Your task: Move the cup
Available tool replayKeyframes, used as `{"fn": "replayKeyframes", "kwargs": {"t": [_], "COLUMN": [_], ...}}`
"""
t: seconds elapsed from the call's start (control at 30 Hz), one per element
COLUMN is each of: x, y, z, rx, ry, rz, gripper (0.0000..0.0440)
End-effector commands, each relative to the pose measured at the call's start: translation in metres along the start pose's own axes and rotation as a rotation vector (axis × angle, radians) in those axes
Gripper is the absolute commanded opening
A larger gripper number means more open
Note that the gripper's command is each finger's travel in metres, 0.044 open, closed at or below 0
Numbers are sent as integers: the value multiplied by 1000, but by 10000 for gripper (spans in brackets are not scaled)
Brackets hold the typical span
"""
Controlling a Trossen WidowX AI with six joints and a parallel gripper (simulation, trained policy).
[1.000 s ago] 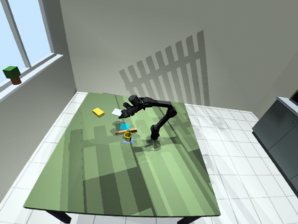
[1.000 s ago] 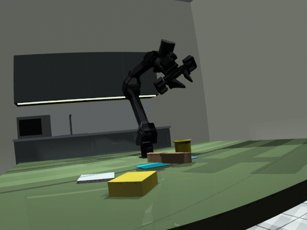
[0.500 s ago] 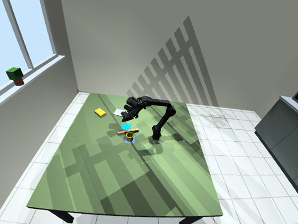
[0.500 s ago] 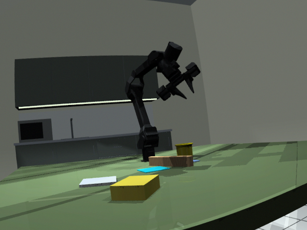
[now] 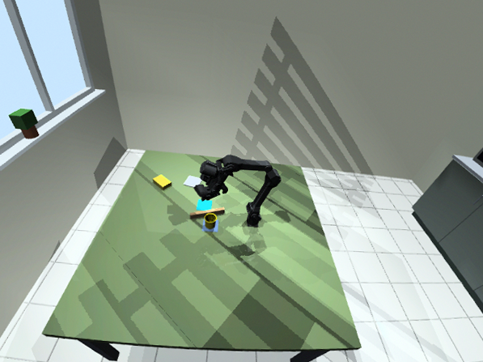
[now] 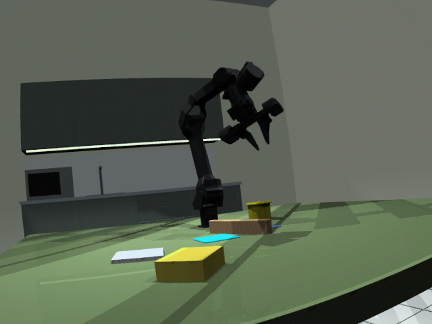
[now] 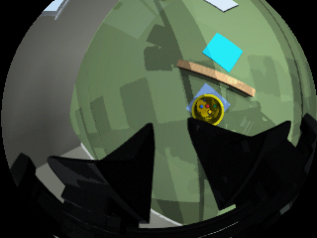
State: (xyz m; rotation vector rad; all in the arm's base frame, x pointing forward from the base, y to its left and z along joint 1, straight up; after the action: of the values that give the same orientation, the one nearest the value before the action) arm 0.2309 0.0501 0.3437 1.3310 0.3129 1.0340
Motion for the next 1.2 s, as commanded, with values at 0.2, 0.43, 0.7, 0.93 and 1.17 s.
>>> {"fn": "replayKeyframes", "kwargs": {"t": [0.2, 0.43, 0.7, 0.93, 1.17], "x": [-4, -8, -13, -18, -25], "y": [-14, -28, -46, -63, -81], "z": [-1, -1, -3, -5, -10], "rx": [75, 133, 191, 225, 242], "ry": [-43, -65, -91, -117, -141], "rz": [-120, -216, -327, -409, -469], "gripper": [153, 154, 156, 163, 169]}}
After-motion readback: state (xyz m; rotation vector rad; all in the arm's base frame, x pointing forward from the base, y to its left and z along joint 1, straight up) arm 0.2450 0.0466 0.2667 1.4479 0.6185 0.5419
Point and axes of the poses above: the point midway between the two fingers, 35 mm back from their tips, its own y axis back along the fingers, its own x axis across the jaws, z = x × y, the point moved 10 cm from there along y, back along the fingers, and after that the axes turned 10 degrees about y, right-handed, at the moved point
